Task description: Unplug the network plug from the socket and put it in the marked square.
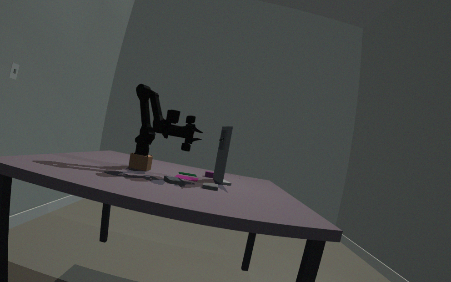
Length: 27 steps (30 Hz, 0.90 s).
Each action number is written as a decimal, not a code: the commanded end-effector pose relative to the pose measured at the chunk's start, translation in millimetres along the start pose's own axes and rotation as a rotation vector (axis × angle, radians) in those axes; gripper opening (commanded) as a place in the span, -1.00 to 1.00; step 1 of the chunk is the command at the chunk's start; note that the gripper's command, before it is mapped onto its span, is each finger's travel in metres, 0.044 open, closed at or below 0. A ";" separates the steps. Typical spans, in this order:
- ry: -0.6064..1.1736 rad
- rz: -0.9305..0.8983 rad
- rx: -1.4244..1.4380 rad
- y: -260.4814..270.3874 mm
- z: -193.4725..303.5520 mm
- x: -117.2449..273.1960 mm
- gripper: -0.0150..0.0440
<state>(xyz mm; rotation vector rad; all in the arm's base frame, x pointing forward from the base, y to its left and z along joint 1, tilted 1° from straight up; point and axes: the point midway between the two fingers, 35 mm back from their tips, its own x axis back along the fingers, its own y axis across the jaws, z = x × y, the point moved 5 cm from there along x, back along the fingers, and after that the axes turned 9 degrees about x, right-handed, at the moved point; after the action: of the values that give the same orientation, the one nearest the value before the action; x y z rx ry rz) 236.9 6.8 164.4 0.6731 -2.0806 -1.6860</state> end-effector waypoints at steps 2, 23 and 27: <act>0.012 -0.002 -0.023 -1.2 1.2 -0.8 0.04; 0.011 -0.007 -0.022 -3.1 -13.3 -59.1 0.04; 0.011 -0.008 -0.022 -2.9 -15.4 -65.1 0.04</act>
<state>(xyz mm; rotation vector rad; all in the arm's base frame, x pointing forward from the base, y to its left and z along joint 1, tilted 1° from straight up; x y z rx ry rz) 292.7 30.5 163.2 0.6807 -2.0473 -1.6982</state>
